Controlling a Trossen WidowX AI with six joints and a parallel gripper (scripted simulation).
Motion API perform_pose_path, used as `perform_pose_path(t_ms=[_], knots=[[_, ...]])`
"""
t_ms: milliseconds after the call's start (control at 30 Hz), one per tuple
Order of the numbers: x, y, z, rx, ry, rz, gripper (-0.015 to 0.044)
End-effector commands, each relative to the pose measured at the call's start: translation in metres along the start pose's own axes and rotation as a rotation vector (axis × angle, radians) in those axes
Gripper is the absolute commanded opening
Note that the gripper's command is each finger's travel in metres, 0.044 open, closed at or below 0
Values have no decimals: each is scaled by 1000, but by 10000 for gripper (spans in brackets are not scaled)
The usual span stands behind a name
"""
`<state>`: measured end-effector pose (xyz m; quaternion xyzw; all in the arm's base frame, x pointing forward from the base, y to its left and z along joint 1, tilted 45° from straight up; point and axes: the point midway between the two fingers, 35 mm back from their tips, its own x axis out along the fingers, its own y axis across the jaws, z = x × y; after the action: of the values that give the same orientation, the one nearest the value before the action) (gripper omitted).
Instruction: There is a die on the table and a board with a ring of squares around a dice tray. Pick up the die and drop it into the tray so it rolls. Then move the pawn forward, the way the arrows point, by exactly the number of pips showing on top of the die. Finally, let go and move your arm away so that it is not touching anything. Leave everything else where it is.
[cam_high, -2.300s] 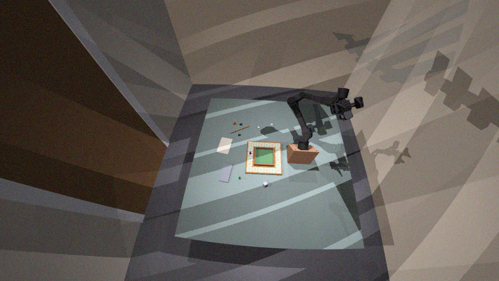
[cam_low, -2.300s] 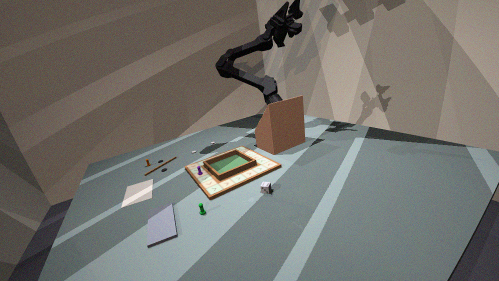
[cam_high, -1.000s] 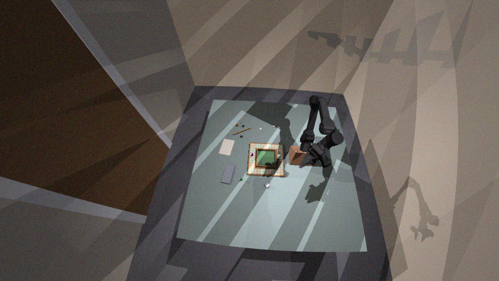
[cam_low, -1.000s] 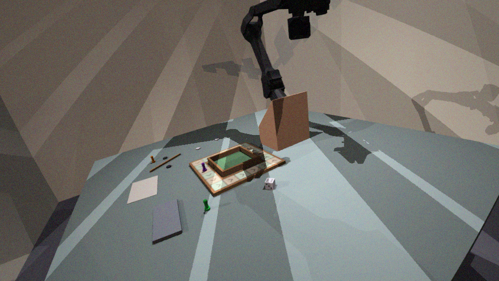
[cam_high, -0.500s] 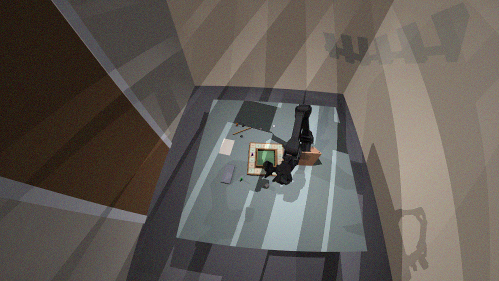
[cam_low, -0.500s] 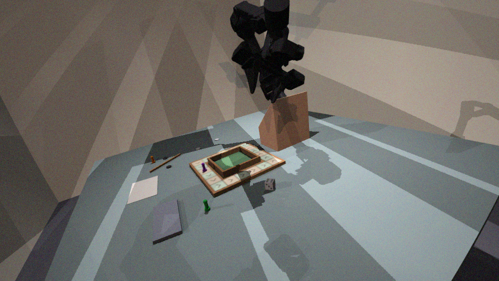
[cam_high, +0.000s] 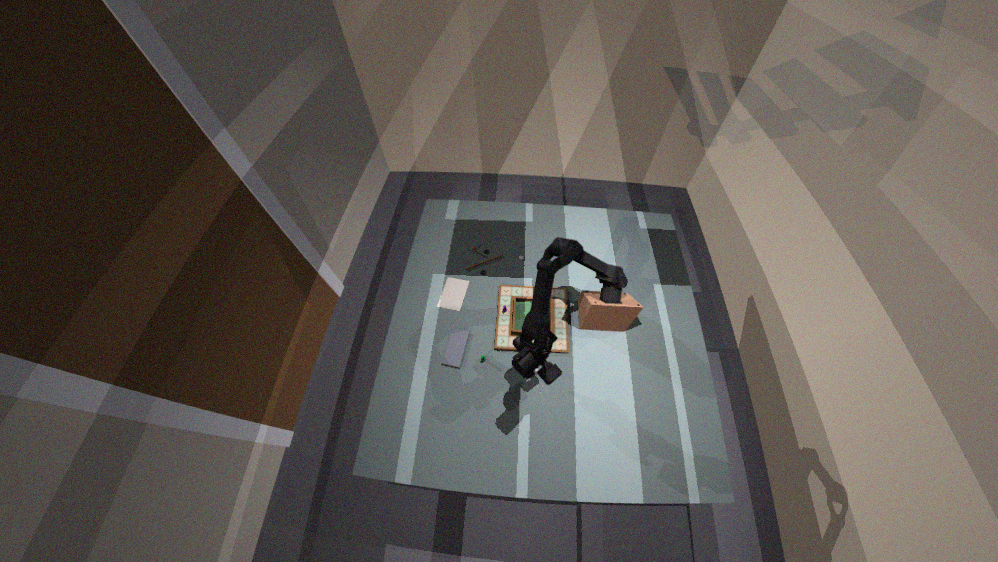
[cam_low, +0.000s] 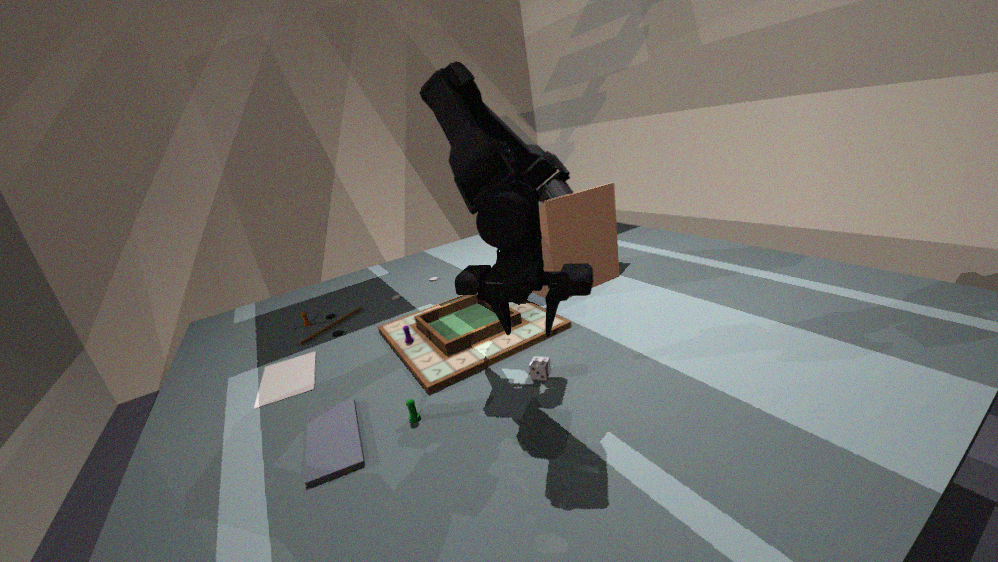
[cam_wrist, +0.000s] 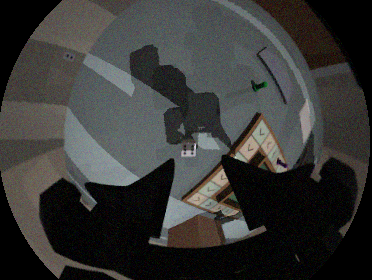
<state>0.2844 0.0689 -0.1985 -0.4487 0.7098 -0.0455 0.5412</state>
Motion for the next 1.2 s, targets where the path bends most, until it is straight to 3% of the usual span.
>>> perform_pose_path(t_ms=[0,1167], knots=[[20,3,-9,98,69,31,275],[67,10,-9,98,71,29,275]])
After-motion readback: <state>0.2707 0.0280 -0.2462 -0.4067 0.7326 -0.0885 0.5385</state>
